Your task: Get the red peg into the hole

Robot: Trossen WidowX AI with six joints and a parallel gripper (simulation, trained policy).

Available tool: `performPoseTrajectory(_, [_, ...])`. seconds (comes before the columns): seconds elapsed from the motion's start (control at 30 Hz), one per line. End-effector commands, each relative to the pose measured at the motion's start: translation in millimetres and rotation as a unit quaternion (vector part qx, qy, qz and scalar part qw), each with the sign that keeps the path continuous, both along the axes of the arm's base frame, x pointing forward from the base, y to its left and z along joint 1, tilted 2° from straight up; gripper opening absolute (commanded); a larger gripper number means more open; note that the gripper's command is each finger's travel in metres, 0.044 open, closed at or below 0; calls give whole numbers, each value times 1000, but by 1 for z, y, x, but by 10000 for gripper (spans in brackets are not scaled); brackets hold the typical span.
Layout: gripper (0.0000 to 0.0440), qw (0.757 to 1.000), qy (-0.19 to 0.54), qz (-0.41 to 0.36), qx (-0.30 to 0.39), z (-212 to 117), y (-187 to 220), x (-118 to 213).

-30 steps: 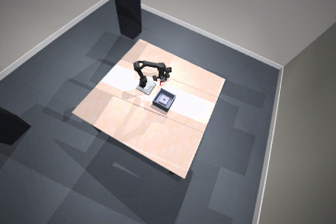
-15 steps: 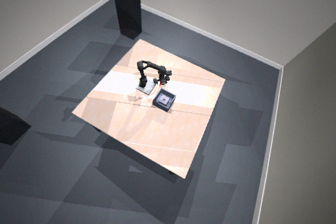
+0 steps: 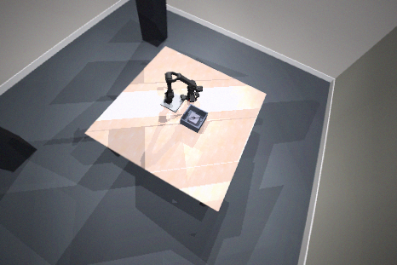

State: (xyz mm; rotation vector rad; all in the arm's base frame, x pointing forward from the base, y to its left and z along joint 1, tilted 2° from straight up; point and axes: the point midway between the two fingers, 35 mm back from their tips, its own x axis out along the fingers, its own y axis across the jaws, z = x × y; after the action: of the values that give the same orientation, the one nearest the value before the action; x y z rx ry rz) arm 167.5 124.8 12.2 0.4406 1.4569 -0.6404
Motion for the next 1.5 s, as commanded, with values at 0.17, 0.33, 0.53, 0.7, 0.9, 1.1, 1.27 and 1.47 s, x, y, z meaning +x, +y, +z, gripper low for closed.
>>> performPoseTrajectory(0.17, [0, 1000, -1, 2, -31, 10, -9, 6])
performPoseTrajectory(0.33, [0, 999, -25, 8, -39, 30, -13, 16])
performPoseTrajectory(0.53, [0, 997, -54, 6, -46, 60, -20, 28])
performPoseTrajectory(0.7, [0, 995, -82, -5, -49, 88, -26, 40])
performPoseTrajectory(0.9, [1, 992, -112, -35, -55, 116, -39, 55])
performPoseTrajectory(1.1, [0, 986, -133, -74, -64, 129, -58, 70])
performPoseTrajectory(1.27, [0, 982, -144, -102, -70, 135, -76, 85])
performPoseTrajectory(1.47, [0, 977, -152, -125, -77, 134, -98, 102])
